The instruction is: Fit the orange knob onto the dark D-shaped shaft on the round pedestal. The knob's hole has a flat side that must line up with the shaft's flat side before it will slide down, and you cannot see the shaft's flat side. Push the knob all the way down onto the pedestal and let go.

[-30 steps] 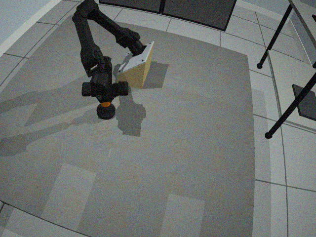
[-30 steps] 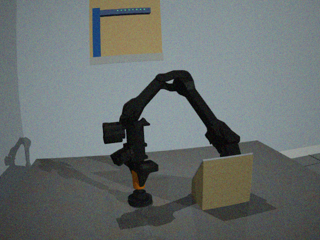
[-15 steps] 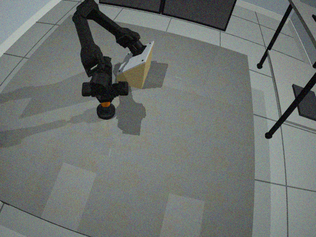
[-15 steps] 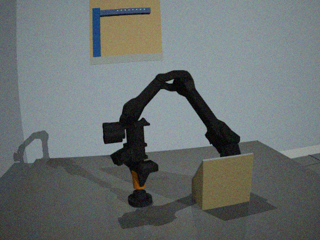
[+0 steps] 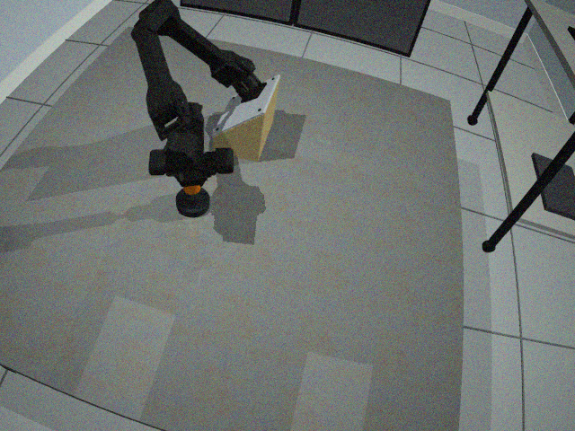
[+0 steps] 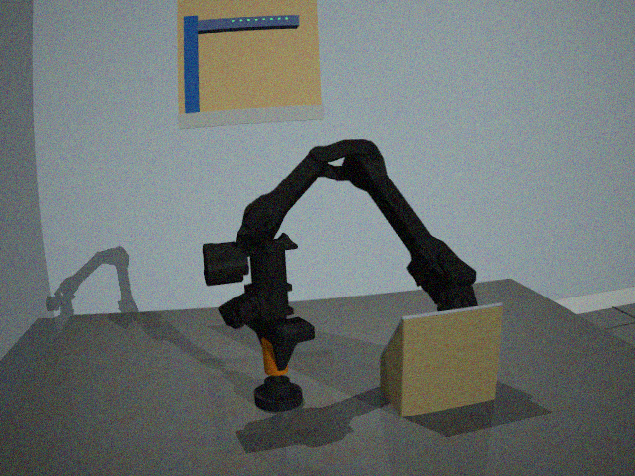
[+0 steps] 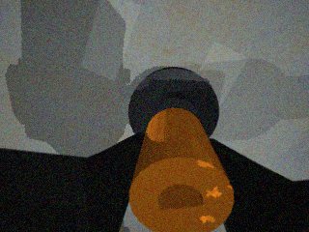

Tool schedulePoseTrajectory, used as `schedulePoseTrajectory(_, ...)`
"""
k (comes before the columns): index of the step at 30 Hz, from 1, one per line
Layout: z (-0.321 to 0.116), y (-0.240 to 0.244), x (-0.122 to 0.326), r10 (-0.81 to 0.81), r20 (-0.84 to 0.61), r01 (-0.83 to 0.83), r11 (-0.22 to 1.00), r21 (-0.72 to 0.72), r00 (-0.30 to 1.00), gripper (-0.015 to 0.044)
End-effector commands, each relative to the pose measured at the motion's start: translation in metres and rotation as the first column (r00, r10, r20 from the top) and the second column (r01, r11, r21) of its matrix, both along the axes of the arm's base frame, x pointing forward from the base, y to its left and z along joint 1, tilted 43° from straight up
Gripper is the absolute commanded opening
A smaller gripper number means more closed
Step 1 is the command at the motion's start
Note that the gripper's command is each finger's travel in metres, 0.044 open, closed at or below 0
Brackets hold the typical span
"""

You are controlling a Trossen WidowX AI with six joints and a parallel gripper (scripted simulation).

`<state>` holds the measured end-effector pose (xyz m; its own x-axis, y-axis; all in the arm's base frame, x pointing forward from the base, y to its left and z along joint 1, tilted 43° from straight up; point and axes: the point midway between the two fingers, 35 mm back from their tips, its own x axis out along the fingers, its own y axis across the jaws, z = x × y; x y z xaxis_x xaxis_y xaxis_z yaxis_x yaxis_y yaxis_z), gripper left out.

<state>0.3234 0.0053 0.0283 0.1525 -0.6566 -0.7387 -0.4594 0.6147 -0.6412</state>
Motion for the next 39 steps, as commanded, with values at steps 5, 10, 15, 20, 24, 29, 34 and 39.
schedulePoseTrajectory(5, 0.0039, 0.0051, 0.0017, 0.036, -0.027, -0.037, 0.999, -0.006, 0.999, 0.0000)
schedulePoseTrajectory(10, 0.0027, 0.0053, 0.0039, 0.042, -0.032, -0.043, 0.999, -0.007, 0.999, 0.0000)
schedulePoseTrajectory(15, 0.0005, 0.0025, 0.0042, 0.042, -0.032, -0.043, 0.999, -0.007, 0.999, 0.0000)
schedulePoseTrajectory(20, 0.0000, 0.0012, 0.0041, 0.042, -0.032, -0.043, 0.999, -0.007, 0.999, 0.0000)
schedulePoseTrajectory(24, -0.0005, 0.0002, 0.0034, 0.042, -0.032, -0.043, 0.999, -0.008, 0.999, 0.0000)
schedulePoseTrajectory(29, -0.0002, 0.0001, 0.0016, 0.042, -0.033, -0.043, 0.999, -0.008, 0.999, 0.0000)
schedulePoseTrajectory(34, -0.0005, -0.0001, -0.0010, 0.042, -0.033, -0.043, 0.999, -0.008, 0.999, 0.0000)
schedulePoseTrajectory(39, -0.0016, 0.0003, -0.0017, 0.042, -0.033, -0.043, 0.999, -0.007, 0.999, 0.0000)
